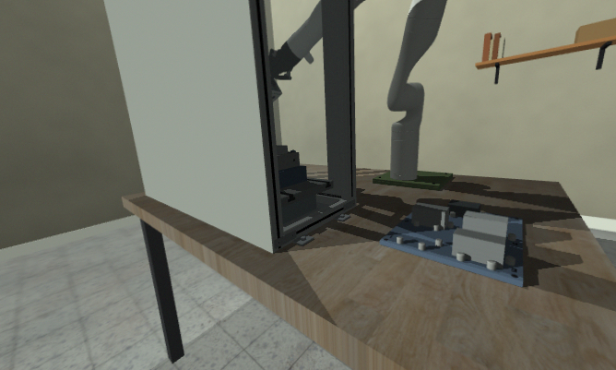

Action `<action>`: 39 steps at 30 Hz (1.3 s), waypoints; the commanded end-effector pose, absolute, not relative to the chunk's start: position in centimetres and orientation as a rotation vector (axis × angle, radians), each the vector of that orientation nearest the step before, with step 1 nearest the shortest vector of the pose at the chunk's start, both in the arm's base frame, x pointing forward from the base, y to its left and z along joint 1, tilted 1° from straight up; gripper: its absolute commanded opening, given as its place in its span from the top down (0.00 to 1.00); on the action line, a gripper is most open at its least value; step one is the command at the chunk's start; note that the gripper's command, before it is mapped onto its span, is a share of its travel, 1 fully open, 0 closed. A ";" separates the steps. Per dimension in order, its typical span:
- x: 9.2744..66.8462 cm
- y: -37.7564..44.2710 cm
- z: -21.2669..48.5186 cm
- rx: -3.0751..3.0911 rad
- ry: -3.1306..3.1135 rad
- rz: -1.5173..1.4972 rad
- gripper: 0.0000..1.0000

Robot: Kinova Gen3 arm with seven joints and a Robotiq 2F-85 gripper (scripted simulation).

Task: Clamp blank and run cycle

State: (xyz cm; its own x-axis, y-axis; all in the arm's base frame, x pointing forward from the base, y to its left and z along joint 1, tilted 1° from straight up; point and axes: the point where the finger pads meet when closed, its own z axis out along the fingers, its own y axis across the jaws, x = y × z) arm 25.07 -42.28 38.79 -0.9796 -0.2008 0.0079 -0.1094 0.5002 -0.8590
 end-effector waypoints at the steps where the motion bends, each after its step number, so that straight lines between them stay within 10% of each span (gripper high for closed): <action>1: 25.0 -42.5 38.9 -0.256 2.633 -1.500 0.90; 39: 24.0 -37.5 42.0 -0.256 2.632 -1.500 0.90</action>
